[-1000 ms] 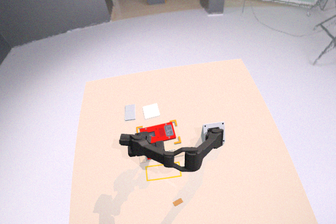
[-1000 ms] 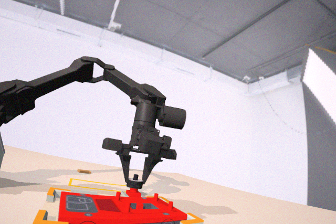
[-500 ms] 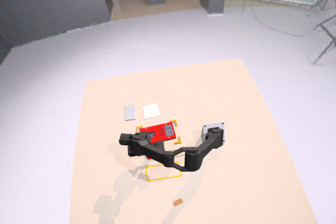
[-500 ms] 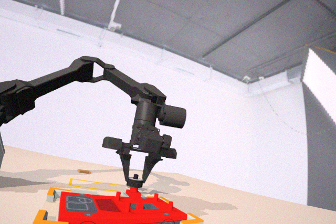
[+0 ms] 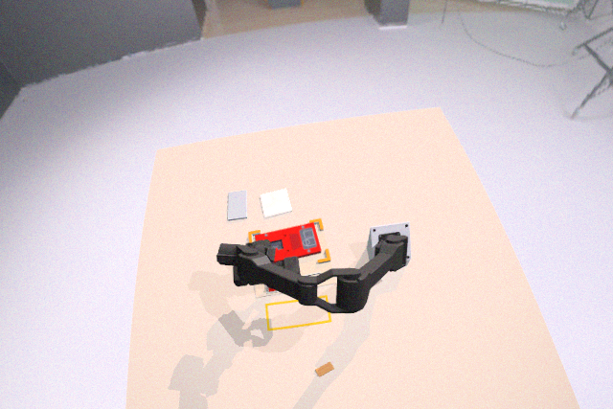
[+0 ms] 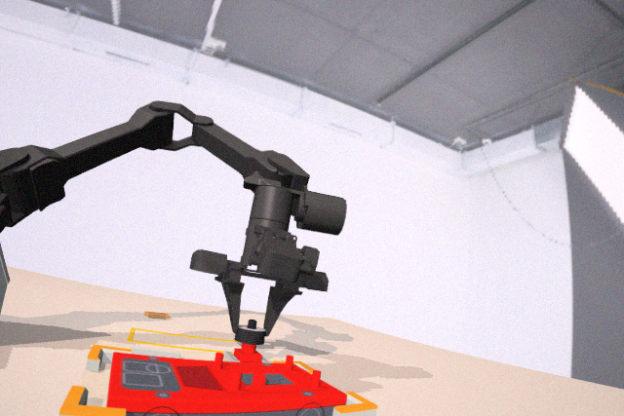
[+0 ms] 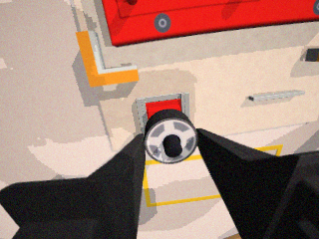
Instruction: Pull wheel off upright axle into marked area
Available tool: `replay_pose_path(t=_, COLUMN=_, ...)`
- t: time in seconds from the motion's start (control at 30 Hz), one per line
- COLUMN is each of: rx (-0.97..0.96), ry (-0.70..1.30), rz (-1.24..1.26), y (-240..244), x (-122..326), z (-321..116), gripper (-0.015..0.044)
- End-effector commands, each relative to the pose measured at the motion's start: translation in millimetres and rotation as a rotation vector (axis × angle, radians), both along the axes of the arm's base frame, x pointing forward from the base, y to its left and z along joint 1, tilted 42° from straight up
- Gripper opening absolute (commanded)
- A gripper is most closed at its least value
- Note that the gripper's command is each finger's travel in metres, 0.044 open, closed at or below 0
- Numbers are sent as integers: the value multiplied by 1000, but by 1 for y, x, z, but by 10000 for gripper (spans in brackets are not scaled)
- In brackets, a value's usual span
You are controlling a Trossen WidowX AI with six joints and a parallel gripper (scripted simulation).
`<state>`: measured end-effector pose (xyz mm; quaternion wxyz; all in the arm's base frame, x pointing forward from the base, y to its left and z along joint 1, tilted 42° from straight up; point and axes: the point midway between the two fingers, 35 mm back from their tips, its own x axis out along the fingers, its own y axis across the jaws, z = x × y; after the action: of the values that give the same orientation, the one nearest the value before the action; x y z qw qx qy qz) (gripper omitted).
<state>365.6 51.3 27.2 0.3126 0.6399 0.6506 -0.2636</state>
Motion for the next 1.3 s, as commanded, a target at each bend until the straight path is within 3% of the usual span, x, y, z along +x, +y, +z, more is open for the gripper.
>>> replay_pose_path(t=0.0, rx=-1, ry=1, rz=-7, y=-5, x=0, z=3, gripper=0)
replay_pose_path(t=1.27, rx=0, ry=1, rz=-9, y=-13, x=0, z=12, gripper=0)
